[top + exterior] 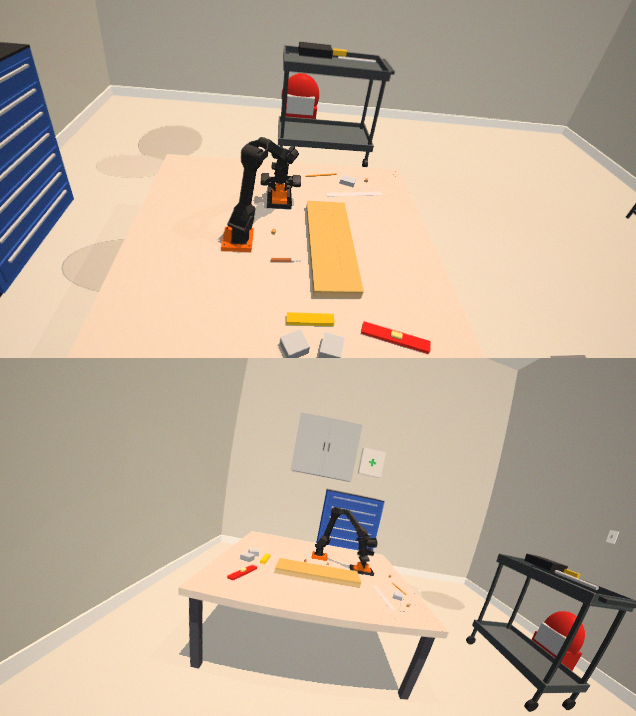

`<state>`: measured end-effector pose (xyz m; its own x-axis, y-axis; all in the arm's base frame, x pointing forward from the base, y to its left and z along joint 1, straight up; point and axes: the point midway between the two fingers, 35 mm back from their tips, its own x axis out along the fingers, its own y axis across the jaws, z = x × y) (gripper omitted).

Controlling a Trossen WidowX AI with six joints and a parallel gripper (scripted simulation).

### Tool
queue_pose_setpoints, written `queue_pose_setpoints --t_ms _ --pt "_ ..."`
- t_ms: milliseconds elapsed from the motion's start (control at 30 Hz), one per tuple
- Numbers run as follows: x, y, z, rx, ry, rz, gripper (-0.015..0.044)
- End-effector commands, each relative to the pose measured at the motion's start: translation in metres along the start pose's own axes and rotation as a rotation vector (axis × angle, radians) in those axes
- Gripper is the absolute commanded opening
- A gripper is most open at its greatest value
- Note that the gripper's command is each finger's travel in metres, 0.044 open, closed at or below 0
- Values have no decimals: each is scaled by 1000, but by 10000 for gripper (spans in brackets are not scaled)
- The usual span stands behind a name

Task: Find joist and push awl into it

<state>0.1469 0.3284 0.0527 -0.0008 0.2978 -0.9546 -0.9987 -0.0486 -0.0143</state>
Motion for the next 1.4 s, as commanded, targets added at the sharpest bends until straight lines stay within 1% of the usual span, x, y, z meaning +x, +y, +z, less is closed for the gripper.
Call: queue_pose_setpoints --t_ms 0,67,467,567,633,800,900,933,1000,1167,1333,1367 --pt "5 0 -2 5 -1 -3 0" --pt "5 0 -2 5 -1 -3 0" --pt "3 0 -1 0 1 1 315" --pt "-9 -1 4 0 1 1 394" --pt "-27 -2 11 0 1 1 440" --pt "-86 0 24 0 2 1 440" --pt "-89 0 25 0 2 1 440" --pt "-77 -2 22 10 -1 -2 440" --pt "-79 -8 15 95 2 -11 440" --pt "-92 -42 -31 573 10 -65 440" --pt "-104 -80 -102 1241 4 -142 440" --pt "-106 -84 -112 1332 0 -152 440"
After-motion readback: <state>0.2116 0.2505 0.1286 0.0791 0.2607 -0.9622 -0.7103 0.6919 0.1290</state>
